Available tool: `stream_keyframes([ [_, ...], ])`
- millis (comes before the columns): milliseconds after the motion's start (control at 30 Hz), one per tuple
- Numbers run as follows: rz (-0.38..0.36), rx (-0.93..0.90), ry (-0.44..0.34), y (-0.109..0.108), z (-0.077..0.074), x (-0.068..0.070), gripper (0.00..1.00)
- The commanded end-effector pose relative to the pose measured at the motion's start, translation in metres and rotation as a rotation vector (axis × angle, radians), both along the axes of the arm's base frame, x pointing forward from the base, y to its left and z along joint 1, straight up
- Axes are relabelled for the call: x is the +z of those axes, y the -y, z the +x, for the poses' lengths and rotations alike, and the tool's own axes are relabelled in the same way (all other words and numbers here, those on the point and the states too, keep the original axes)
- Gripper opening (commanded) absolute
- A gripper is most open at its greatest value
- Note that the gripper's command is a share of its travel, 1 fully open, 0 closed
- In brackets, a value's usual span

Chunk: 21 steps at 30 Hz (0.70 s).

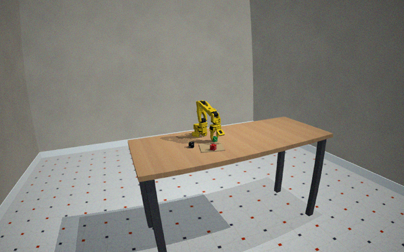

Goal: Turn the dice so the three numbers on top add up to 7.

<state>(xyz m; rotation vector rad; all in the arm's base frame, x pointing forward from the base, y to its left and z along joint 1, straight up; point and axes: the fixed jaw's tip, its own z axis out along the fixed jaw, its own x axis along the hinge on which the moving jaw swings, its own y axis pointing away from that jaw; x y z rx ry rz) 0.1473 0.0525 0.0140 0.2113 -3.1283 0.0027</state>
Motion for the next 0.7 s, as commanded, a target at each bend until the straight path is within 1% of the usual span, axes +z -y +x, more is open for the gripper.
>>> stream_keyframes([
  [0,0.009,-0.001,0.029,0.0008,0.0040,0.0026,0.15],
  [300,0.009,-0.001,0.029,0.0008,0.0040,0.0026,0.01],
  [533,0.009,-0.001,0.029,0.0008,0.0040,0.0027,0.00],
  [667,0.009,-0.001,0.029,0.0005,0.0044,0.0054,0.00],
])
